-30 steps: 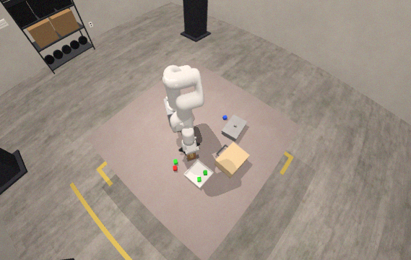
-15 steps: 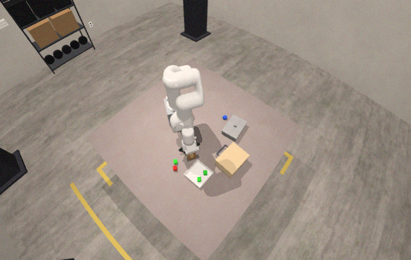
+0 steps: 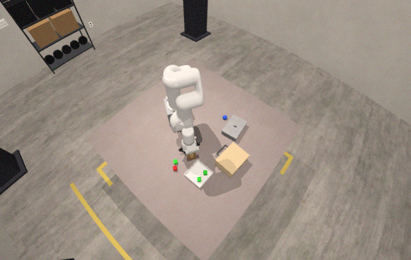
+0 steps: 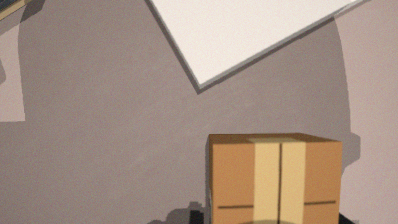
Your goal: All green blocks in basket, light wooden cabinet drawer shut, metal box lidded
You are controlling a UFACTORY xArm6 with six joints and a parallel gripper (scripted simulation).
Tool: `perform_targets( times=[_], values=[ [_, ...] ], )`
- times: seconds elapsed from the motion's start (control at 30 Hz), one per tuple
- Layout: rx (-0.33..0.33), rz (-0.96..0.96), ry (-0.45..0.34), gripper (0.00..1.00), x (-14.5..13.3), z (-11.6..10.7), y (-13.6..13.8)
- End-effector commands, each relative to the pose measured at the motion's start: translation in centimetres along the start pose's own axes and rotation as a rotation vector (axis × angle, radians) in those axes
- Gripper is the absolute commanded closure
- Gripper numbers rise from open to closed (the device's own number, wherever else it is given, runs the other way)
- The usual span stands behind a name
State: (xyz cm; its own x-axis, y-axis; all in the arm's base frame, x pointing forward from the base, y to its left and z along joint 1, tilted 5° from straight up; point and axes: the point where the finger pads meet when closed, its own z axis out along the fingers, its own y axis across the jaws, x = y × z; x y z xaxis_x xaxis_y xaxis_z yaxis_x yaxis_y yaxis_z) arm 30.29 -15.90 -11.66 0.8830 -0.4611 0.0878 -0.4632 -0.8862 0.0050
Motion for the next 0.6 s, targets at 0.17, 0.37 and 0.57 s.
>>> perform_targets(
  times=[0.17,0.37,0.57],
  values=[
    [0.0,0.0,0.003,0.27,0.1,-1.0,0.0],
    [0.0,0.0,0.003,0.27,0.1,-1.6,0.0],
    [0.0,0.0,0.003,0.27,0.1,-2.7,0.0]
  ],
)
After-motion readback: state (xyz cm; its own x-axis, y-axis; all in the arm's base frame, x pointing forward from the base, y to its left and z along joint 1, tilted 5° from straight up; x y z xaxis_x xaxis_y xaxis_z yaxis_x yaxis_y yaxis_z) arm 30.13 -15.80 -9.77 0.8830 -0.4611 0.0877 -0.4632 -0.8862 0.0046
